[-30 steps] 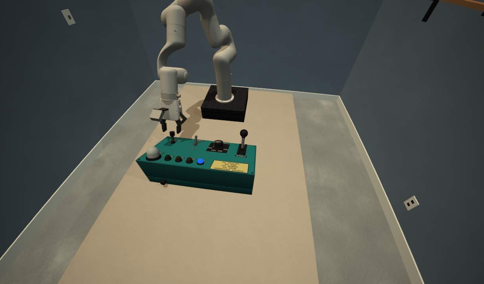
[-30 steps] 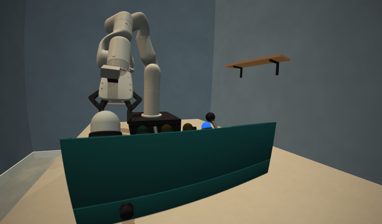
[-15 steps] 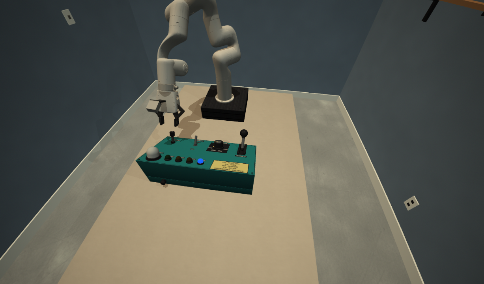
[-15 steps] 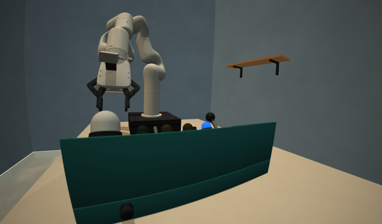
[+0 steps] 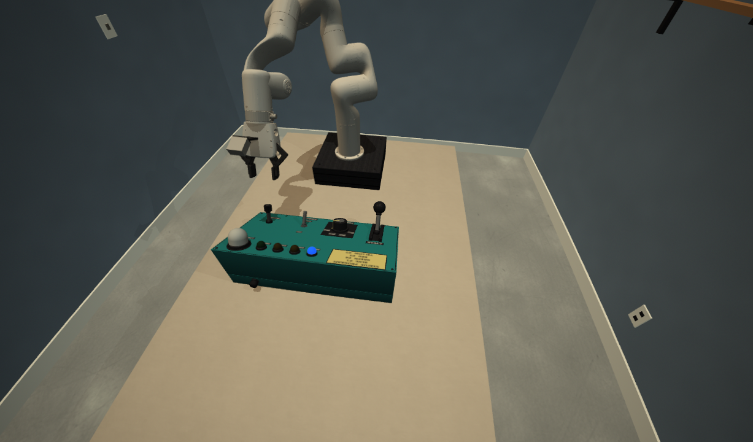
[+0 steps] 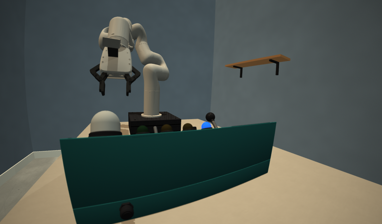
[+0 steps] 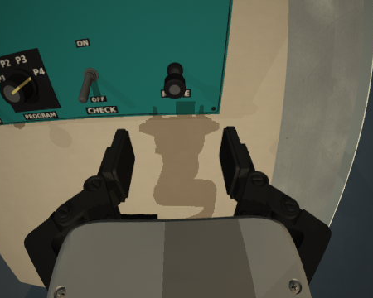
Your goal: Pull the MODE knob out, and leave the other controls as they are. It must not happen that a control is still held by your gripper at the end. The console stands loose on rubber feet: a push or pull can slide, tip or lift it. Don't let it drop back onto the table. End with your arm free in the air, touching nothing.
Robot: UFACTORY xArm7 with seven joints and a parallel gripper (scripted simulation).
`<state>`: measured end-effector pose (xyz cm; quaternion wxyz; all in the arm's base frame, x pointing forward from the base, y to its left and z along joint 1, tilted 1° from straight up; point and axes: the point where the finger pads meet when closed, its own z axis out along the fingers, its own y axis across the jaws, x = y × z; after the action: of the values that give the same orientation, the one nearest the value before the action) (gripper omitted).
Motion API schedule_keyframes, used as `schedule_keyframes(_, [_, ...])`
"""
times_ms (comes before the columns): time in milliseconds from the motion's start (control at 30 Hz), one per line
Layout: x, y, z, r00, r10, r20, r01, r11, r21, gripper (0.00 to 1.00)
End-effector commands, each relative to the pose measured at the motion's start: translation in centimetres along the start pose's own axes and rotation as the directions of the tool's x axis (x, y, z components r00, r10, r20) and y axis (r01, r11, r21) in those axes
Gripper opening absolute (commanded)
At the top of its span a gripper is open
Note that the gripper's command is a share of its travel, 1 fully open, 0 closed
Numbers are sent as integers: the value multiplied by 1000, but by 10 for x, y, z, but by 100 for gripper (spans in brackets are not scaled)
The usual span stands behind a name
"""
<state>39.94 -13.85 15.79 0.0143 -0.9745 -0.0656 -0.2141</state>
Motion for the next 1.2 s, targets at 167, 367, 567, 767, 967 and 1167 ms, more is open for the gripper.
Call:
schedule_keyframes(167, [-1, -1, -4, 1000, 0, 1, 0, 1000, 0, 100])
schedule_keyframes(367, [-1, -1, -4, 1000, 0, 1, 0, 1000, 0, 100])
schedule_keyframes(567, [-1, -1, -4, 1000, 0, 1, 0, 1000, 0, 100])
schedule_keyframes(767, [-1, -1, -4, 1000, 0, 1, 0, 1000, 0, 100])
schedule_keyframes(967, [-1, -1, -4, 1000, 0, 1, 0, 1000, 0, 100])
schedule_keyframes(1167, [-1, -1, -4, 1000, 0, 1, 0, 1000, 0, 100])
